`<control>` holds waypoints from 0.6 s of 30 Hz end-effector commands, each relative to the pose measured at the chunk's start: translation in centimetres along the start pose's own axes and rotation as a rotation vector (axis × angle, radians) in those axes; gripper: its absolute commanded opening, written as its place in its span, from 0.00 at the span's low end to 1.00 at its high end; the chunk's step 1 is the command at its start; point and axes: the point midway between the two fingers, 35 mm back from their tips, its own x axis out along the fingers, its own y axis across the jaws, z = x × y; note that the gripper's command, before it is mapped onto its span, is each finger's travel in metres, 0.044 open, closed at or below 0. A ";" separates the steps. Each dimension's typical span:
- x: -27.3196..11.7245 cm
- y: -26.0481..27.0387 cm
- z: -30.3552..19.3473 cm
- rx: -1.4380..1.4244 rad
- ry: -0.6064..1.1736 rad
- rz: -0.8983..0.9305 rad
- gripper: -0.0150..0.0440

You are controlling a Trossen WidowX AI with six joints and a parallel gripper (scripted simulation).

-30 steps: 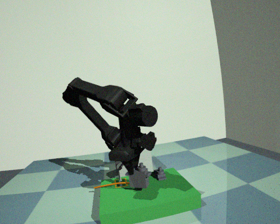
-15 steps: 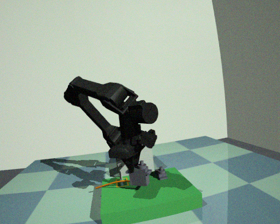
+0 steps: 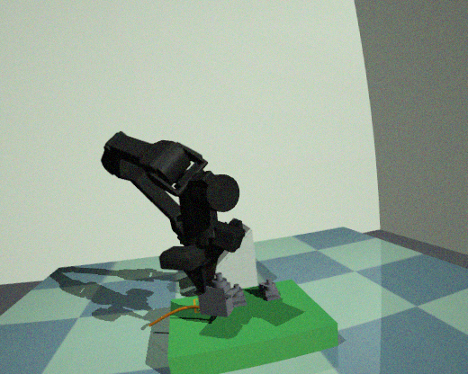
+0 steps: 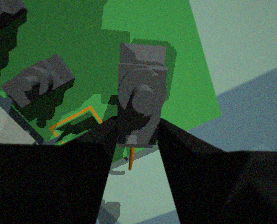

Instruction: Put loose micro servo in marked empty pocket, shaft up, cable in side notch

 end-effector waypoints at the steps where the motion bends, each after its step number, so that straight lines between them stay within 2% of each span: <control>1: -0.3 -0.5 -0.7 -0.010 -0.004 -0.008 0.25; 6: -0.3 -0.5 -0.7 0.074 -0.005 -0.008 0.25; 18: -0.3 -0.5 -0.7 0.487 -0.006 -0.007 0.25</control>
